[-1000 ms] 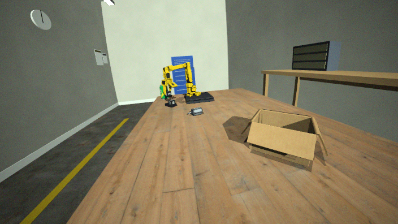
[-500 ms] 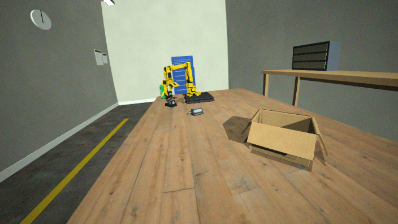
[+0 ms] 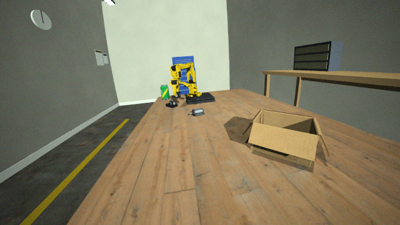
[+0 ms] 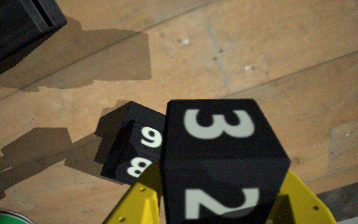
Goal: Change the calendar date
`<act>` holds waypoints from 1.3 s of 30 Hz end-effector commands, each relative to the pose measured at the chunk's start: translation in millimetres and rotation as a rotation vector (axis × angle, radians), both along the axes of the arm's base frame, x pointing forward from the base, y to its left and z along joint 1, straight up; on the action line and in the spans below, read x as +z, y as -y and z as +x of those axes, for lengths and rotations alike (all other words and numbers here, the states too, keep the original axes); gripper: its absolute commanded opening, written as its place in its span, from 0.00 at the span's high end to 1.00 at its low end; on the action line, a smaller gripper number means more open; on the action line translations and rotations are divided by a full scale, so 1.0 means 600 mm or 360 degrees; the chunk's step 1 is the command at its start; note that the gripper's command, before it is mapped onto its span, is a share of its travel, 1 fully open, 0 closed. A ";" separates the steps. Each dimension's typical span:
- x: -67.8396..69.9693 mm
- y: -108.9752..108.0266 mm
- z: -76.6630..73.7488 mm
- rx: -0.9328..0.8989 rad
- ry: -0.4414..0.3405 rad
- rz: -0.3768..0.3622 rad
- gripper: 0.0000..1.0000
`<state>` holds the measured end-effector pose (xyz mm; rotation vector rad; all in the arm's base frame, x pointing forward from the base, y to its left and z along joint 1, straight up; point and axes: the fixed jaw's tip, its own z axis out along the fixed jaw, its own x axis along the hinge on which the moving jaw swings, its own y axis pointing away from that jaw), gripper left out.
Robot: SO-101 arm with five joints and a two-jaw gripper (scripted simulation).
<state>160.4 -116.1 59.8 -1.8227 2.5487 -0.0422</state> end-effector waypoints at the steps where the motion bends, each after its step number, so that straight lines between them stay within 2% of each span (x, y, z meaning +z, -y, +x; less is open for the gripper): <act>1: 0.000 -0.037 0.030 0.0207 -0.0011 0.0010 1.00; 3: 0.000 -0.054 0.040 0.0301 -0.0012 0.0010 1.00; 5: 0.000 -0.054 0.040 0.0301 -0.0012 0.0010 1.00; 10: 0.000 -0.089 0.056 0.0481 -0.0012 0.0009 1.00; 15: 0.000 -0.106 0.063 0.0568 -0.0012 0.0009 1.00; 27: -0.002 -0.110 0.064 0.0583 -0.0012 0.0009 1.00; 39: -0.024 -0.109 0.065 0.0583 -0.0012 0.0009 1.00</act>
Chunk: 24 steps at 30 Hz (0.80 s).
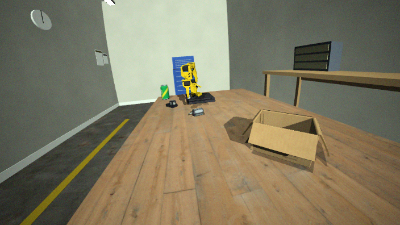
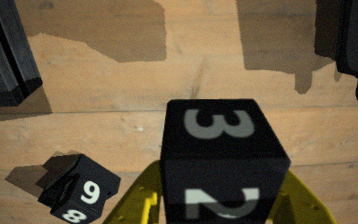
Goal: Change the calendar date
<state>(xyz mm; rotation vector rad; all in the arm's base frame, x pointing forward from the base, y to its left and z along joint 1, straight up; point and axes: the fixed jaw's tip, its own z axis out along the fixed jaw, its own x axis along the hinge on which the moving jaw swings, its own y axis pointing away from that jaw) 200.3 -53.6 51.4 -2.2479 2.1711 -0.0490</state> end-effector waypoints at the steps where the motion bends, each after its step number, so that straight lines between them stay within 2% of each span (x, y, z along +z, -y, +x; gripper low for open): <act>1: -0.013 -0.005 -0.001 0.0004 -0.0025 0.0009 1.00; 10: -0.031 -0.005 -0.001 0.0004 -0.0025 0.0009 1.00; 24: -0.033 -0.005 -0.001 0.0004 -0.0025 0.0009 1.00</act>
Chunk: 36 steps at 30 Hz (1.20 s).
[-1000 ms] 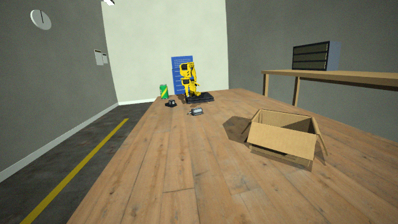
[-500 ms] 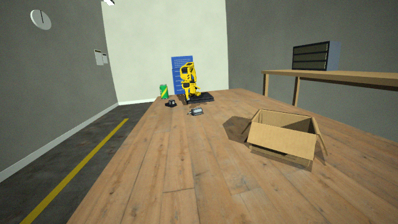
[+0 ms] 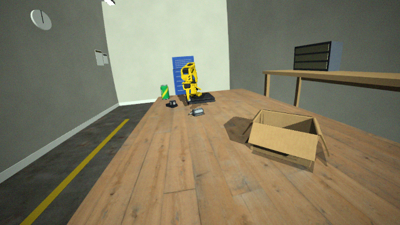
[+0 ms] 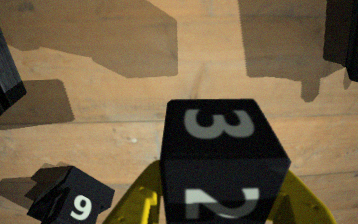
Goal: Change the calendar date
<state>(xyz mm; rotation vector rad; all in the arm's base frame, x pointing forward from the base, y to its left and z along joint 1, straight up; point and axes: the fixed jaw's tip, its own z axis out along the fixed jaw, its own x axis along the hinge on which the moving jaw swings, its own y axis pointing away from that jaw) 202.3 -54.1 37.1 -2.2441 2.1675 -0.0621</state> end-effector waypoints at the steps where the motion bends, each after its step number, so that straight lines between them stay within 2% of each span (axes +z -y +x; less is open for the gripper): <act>1: -0.009 -0.006 -0.005 0.0004 -0.0040 0.0013 1.00; 10: -0.009 -0.006 -0.005 0.0004 -0.0040 0.0013 1.00; 11: -0.027 -0.011 -0.015 0.0015 -0.0117 0.0031 1.00; 29: -0.027 -0.011 -0.015 0.0015 -0.0117 0.0031 1.00; 36: -0.033 -0.011 -0.016 0.0015 -0.0117 0.0031 1.00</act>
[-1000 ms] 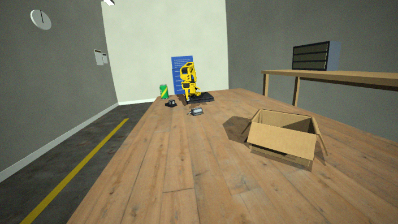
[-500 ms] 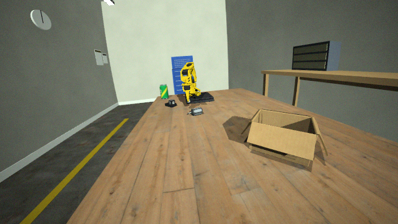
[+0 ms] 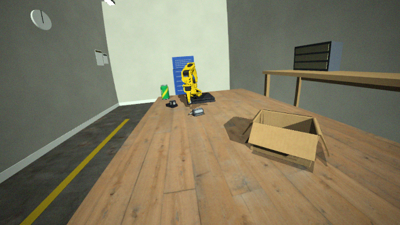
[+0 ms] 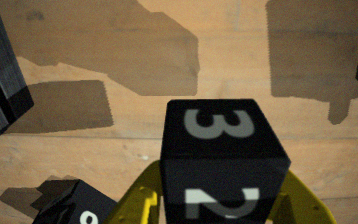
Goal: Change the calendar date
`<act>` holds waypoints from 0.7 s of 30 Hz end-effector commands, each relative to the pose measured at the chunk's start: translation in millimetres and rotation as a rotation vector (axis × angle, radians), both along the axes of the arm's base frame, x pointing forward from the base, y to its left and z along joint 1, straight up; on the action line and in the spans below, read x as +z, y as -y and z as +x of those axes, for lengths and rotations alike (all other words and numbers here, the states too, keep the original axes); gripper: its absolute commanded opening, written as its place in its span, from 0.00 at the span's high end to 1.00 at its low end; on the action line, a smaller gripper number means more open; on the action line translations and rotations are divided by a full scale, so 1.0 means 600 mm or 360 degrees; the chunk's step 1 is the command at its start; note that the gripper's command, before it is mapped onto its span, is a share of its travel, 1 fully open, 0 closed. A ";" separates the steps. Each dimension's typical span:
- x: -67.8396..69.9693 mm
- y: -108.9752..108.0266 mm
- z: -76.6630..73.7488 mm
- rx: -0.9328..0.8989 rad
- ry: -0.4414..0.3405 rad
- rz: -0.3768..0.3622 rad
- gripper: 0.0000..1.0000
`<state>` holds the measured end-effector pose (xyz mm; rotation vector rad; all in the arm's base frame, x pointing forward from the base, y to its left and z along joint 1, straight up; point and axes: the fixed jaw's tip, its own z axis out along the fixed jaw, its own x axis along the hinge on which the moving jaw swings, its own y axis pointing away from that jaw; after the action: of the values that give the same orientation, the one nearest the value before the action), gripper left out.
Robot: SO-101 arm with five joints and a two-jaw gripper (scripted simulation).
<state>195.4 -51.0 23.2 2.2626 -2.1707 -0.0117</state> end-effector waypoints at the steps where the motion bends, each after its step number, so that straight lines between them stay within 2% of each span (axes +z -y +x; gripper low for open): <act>1: -0.011 -0.006 -0.004 0.0004 -0.0033 0.0010 1.00; 21: -0.023 -0.006 -0.005 0.0004 -0.0033 0.0010 1.00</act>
<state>195.6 -51.0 15.0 2.2630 -2.1712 -0.0099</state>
